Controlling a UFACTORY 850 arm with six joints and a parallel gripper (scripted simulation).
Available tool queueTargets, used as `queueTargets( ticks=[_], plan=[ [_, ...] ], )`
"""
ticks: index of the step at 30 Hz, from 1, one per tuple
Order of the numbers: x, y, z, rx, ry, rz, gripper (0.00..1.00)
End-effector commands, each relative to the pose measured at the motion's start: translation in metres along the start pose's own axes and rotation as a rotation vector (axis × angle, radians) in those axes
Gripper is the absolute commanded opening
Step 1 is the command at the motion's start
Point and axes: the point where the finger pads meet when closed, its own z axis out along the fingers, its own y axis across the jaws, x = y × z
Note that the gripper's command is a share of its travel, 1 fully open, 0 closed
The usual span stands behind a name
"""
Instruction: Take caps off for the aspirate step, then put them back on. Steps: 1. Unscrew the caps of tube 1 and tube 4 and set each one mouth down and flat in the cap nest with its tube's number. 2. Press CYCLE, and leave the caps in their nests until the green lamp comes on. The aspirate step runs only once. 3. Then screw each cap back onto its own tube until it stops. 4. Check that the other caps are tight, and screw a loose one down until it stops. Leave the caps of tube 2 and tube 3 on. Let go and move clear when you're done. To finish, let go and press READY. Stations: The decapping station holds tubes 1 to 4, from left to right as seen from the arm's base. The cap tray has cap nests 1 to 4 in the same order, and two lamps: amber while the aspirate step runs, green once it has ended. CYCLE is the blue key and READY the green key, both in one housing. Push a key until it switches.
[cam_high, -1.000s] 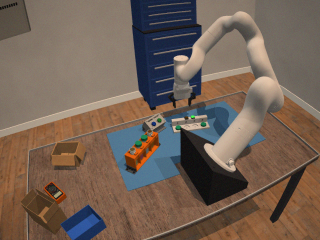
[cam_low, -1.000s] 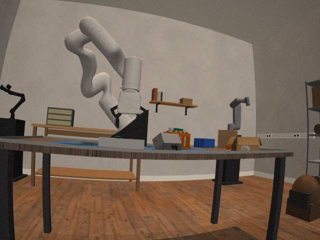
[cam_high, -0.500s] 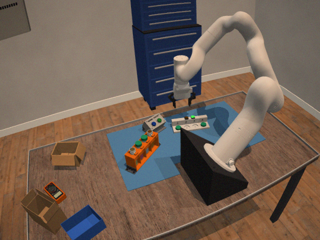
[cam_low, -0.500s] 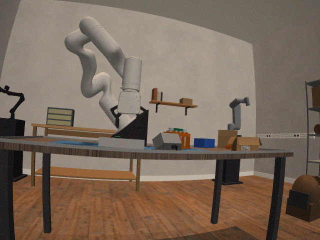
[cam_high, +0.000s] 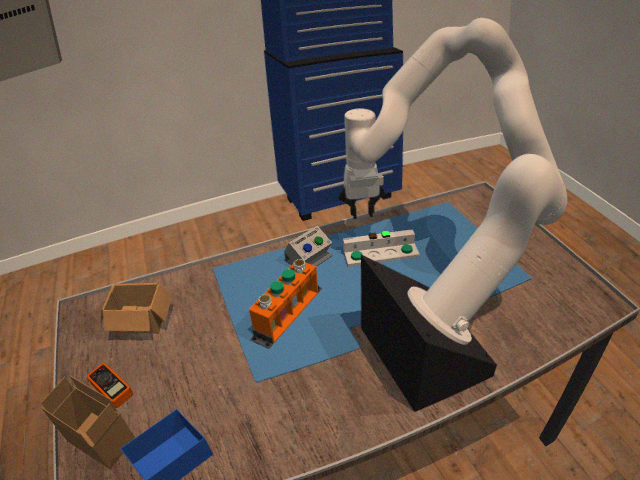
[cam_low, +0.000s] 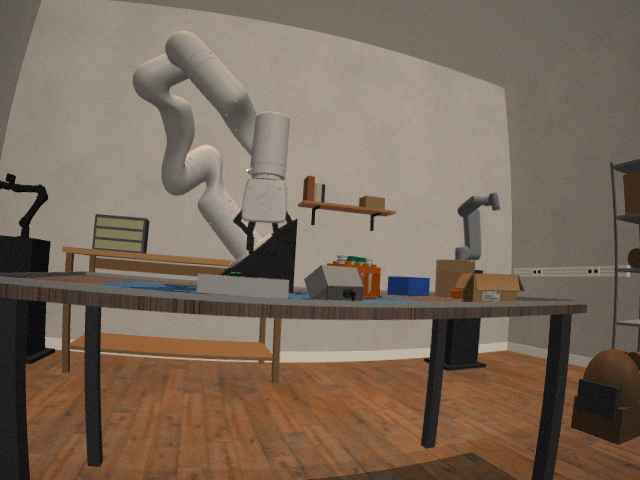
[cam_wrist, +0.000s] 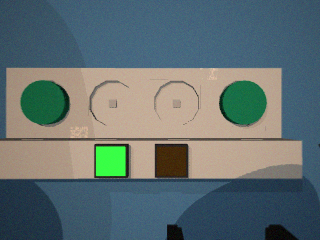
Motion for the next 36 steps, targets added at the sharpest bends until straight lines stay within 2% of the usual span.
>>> queueTargets(
  ticks=[1,6,8,12,19,23,25,36],
  plan=[
    [0.025,0.011,-0.018,-0.002,-0.002,0.001,0.46],
    [0.058,0.025,-0.04,-0.002,-0.002,0.001,0.46],
    [0.058,0.025,-0.04,-0.002,-0.002,0.001,0.46],
    [0.081,0.035,-0.055,-0.002,-0.002,0.001,0.46],
    [0.081,0.035,-0.055,-0.002,-0.002,0.001,0.46],
    [0.081,0.035,-0.035,-0.002,-0.002,0.001,0.46],
    [0.081,0.035,-0.035,-0.002,-0.002,0.001,0.46],
    [0.081,0.035,0.02,-0.001,-0.002,0.001,0.46]
  ],
)
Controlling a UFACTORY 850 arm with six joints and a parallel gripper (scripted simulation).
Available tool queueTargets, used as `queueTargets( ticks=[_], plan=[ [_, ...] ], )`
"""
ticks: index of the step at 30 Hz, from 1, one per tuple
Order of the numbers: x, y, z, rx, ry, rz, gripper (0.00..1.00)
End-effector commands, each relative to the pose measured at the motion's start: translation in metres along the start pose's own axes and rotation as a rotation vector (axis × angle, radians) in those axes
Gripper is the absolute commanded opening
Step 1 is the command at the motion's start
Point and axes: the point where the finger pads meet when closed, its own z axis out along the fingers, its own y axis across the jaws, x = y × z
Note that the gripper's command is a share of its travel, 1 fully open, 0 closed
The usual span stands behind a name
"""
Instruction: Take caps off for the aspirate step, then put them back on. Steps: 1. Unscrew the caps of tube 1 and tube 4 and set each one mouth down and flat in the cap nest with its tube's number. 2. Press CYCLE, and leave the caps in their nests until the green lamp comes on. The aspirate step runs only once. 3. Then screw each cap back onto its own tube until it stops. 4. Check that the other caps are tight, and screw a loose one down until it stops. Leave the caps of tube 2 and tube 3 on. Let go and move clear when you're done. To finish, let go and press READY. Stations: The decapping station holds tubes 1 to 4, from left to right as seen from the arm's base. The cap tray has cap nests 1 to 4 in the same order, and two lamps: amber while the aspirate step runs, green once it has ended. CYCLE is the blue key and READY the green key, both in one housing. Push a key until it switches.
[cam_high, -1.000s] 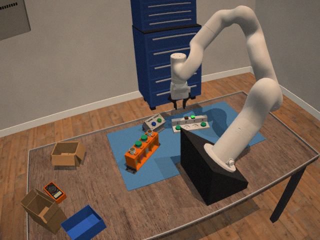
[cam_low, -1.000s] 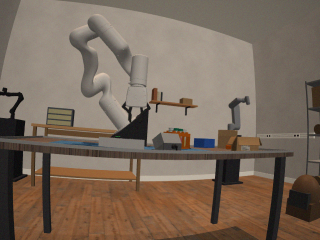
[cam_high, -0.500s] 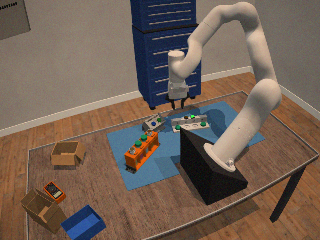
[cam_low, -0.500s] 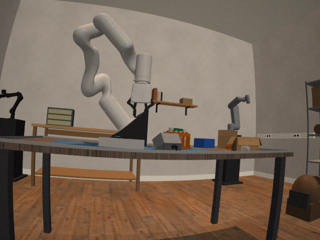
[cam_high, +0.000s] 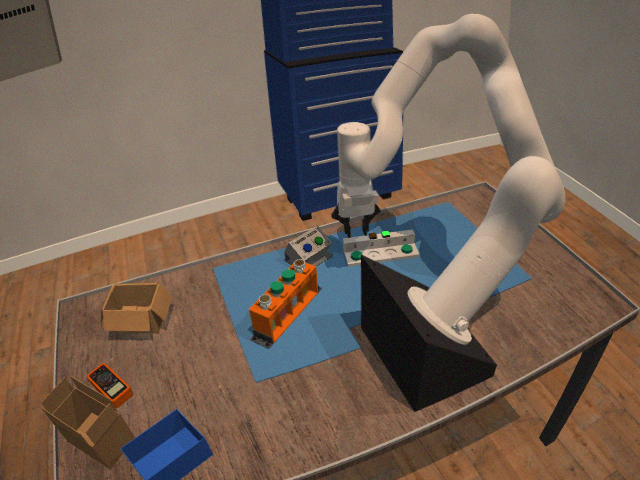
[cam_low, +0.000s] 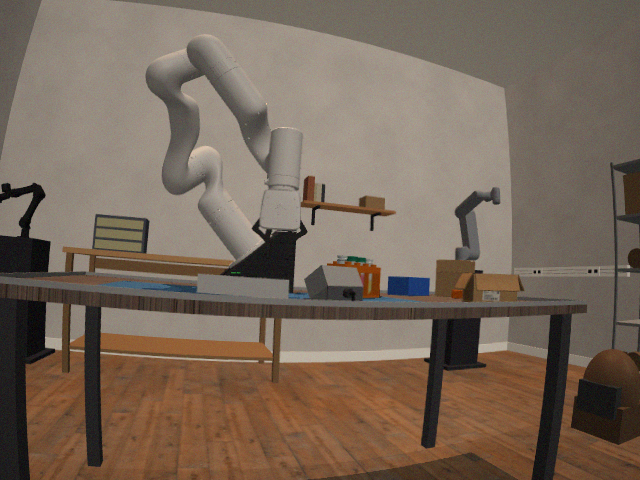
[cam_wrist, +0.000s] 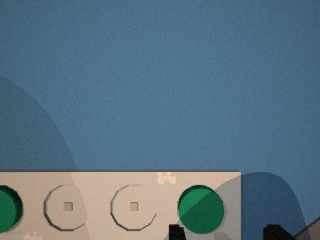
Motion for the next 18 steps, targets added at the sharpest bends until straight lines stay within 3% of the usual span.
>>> queueTargets(
  ticks=[1,13,18],
  plan=[
    [-0.002,0.001,0.019,-0.001,-0.004,0.001,0.46],
    [-0.002,0.001,0.069,-0.001,-0.004,0.001,0.46],
    [-0.002,0.001,0.069,-0.001,-0.004,0.001,0.46]
  ],
)
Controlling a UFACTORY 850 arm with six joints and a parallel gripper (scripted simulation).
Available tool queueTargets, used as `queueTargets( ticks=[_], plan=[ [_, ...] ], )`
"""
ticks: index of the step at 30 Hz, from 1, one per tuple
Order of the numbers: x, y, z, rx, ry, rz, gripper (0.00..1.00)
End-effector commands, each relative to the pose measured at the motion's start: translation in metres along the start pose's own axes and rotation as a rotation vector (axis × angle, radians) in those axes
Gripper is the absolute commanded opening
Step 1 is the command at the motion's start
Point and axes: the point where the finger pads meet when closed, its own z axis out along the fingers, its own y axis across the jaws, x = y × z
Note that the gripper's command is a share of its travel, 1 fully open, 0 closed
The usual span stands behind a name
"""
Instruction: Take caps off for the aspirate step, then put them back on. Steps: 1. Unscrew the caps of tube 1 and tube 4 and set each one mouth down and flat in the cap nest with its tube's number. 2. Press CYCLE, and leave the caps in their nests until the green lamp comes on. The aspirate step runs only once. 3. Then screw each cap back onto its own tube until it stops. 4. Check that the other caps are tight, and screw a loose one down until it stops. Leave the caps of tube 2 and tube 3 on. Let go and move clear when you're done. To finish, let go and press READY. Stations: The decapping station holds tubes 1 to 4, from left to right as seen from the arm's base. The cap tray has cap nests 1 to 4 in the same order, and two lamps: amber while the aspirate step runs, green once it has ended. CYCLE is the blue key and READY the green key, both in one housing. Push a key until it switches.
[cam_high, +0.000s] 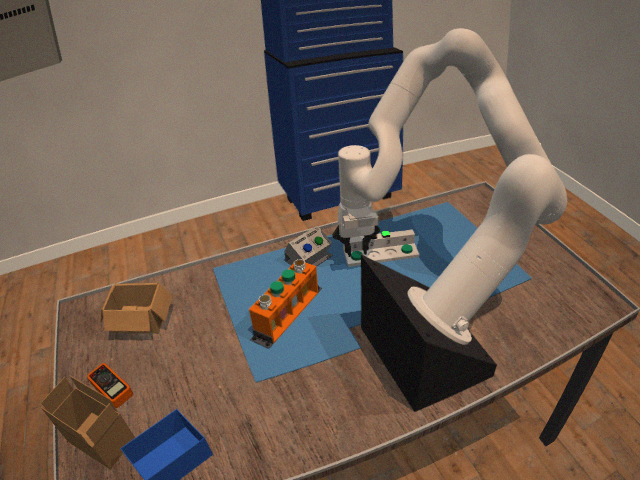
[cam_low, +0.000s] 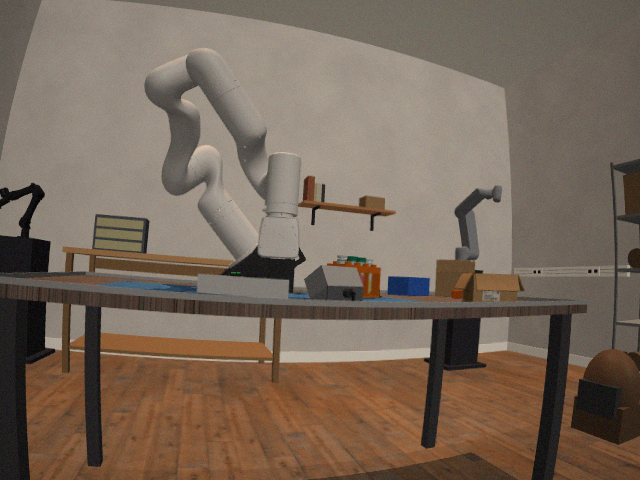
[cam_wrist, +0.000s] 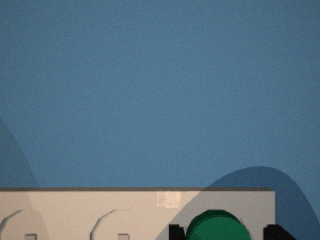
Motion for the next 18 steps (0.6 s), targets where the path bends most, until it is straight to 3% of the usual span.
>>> queueTargets(
  ticks=[1,18],
  plan=[
    [-0.0011,0.0005,0.0,-0.001,-0.002,0.001,0.46],
    [-0.0006,0.0003,0.007,-0.001,-0.002,0.001,0.46]
  ],
)
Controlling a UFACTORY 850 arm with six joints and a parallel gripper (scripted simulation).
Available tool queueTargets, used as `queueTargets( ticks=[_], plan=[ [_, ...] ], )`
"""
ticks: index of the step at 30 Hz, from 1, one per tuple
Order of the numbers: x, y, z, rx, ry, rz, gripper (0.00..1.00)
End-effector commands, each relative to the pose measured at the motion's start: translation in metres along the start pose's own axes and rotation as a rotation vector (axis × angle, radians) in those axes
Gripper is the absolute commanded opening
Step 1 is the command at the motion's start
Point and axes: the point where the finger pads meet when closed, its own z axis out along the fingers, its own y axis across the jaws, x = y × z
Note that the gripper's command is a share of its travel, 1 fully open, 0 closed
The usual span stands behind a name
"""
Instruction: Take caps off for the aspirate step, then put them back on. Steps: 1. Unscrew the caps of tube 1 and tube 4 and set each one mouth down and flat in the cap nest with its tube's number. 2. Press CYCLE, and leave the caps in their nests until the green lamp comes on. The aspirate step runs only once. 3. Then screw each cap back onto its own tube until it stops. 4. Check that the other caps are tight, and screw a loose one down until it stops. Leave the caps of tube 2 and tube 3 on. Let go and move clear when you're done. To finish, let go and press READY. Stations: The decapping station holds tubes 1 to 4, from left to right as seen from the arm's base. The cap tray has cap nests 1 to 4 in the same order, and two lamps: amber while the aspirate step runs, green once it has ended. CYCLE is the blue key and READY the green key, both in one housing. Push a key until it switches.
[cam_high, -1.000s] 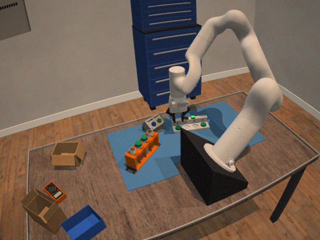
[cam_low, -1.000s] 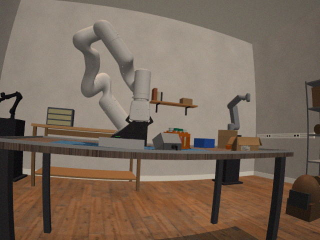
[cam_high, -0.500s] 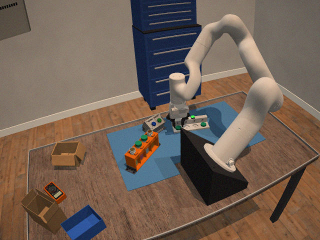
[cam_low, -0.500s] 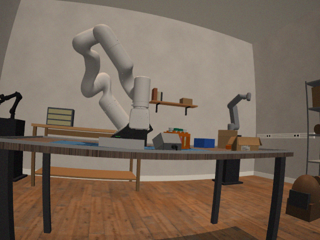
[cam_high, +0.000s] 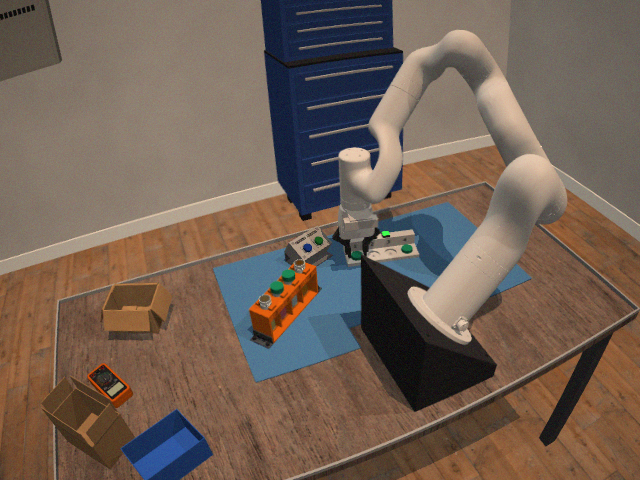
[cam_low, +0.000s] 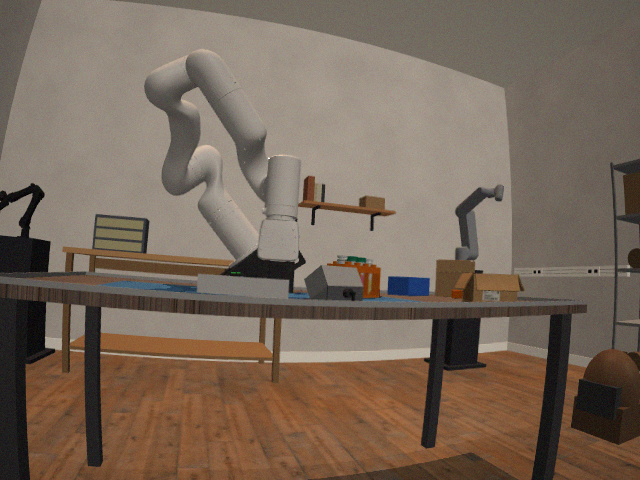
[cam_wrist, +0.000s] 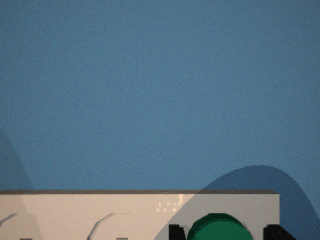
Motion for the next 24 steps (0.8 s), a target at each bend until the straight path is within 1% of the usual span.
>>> queueTargets(
  ticks=[1,12,13,24],
  plan=[
    [-0.0006,0.0003,0.0013,-0.001,-0.001,0.0,0.46],
    [-0.0005,0.0003,0.0039,-0.001,-0.001,0.0,0.46],
    [-0.0005,0.0003,0.0039,-0.001,-0.001,0.0,0.0],
    [-0.0005,0.0003,0.0039,-0.001,-0.001,0.0,0.0]
  ],
)
